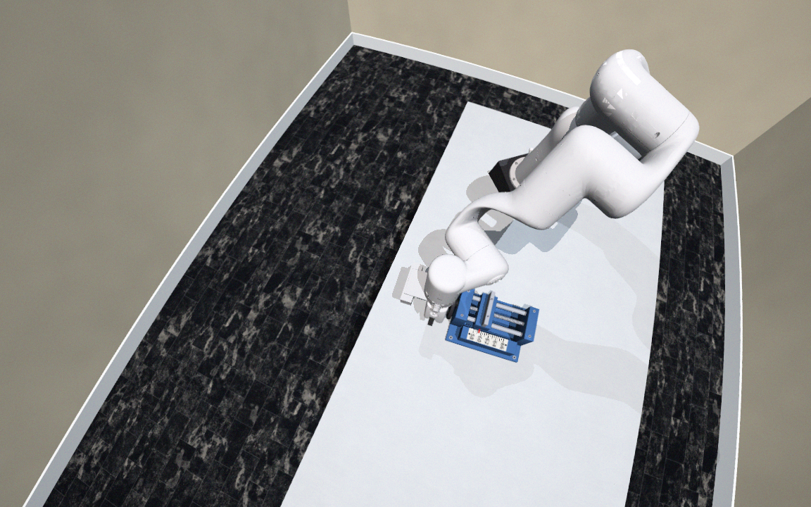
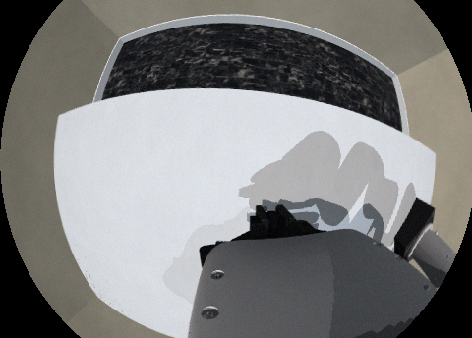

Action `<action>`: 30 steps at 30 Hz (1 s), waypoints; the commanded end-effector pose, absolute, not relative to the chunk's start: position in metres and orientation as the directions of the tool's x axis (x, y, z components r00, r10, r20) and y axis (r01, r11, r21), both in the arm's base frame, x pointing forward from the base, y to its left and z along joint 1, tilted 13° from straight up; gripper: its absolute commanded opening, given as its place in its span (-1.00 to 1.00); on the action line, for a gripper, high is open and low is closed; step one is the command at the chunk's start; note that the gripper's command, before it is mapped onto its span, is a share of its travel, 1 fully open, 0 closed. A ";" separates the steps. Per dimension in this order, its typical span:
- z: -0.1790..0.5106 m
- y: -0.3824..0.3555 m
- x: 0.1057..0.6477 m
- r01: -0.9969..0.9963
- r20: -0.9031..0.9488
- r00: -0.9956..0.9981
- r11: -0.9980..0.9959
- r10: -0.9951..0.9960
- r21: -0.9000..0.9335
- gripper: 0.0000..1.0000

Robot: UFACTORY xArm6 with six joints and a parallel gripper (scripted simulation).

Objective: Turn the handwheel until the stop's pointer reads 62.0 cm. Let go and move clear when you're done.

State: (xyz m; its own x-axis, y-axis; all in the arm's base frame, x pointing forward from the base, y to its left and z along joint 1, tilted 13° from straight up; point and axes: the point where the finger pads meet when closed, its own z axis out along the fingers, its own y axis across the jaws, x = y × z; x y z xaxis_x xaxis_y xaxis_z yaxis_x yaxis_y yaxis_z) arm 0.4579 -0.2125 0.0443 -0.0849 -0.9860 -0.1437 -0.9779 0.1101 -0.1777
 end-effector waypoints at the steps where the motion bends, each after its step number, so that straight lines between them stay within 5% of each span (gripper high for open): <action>1: 0.056 -0.215 0.464 -0.977 -0.141 -0.084 0.109 -0.986 -0.185 -0.88; 30: 0.095 -0.219 0.442 -0.977 -0.141 -0.084 0.109 -0.986 -0.185 -0.88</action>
State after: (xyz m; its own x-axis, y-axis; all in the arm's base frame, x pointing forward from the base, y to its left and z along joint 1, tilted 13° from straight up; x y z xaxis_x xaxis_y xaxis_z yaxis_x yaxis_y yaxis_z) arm 0.4482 -0.2186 0.0926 -0.0830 -0.9865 -0.1412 -0.9767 0.1087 -0.1852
